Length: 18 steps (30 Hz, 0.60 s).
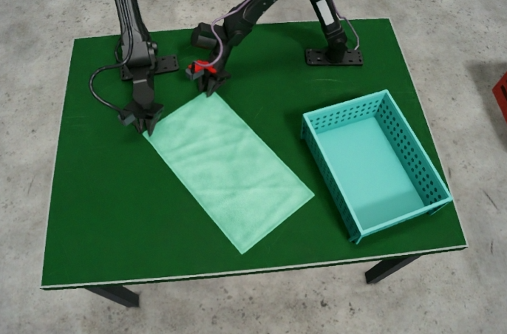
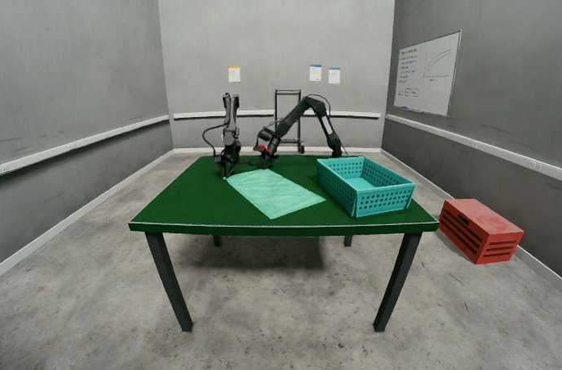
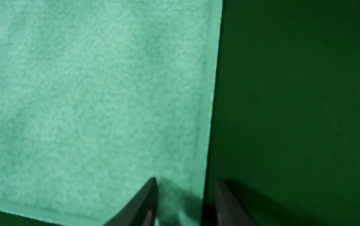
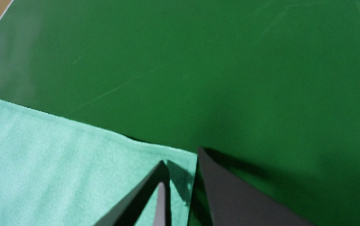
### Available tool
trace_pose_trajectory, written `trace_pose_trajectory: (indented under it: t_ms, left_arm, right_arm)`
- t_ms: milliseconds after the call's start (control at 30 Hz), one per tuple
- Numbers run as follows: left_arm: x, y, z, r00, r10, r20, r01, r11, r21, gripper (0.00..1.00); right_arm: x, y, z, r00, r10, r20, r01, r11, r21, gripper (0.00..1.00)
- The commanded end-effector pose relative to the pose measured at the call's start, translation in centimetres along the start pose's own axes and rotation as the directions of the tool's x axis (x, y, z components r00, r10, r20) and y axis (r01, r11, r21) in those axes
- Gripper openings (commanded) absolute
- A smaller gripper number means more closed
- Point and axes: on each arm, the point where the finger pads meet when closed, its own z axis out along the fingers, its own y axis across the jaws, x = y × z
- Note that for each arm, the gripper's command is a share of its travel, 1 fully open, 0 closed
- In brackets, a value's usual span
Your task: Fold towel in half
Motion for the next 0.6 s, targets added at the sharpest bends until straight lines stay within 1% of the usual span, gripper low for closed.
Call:
trace_pose_trajectory:
  t_ms: [0, 467, 500, 567]
  left_arm:
    - [0.51, 0.49, 0.51, 1.0, -0.002, -0.013, 0.002, 1.0, -0.023, 0.34]
    - [0.62, 0.45, 0.51, 1.0, -0.001, -0.018, 0.001, 1.0, -0.02, 0.34]
    - [0.62, 0.45, 0.51, 1.0, -0.001, -0.018, 0.001, 1.0, -0.02, 0.27]
    - [0.69, 0.31, 0.51, 1.0, -0.001, -0.022, 0.001, 1.0, -0.013, 0.27]
  right_arm:
    - [0.8, -0.57, 0.75, 1.0, -0.002, -0.016, 0.002, 1.0, 0.016, 0.34]
    - [0.69, -0.56, 0.78, 1.0, -0.005, -0.008, 0.005, 1.0, 0.02, 0.34]
    - [0.7, -0.53, 0.78, 1.0, -0.009, 0.0, 0.009, 1.0, 0.016, 0.34]
    - [0.7, -0.54, 0.78, 1.0, -0.009, 0.0, 0.009, 1.0, 0.016, 0.34]
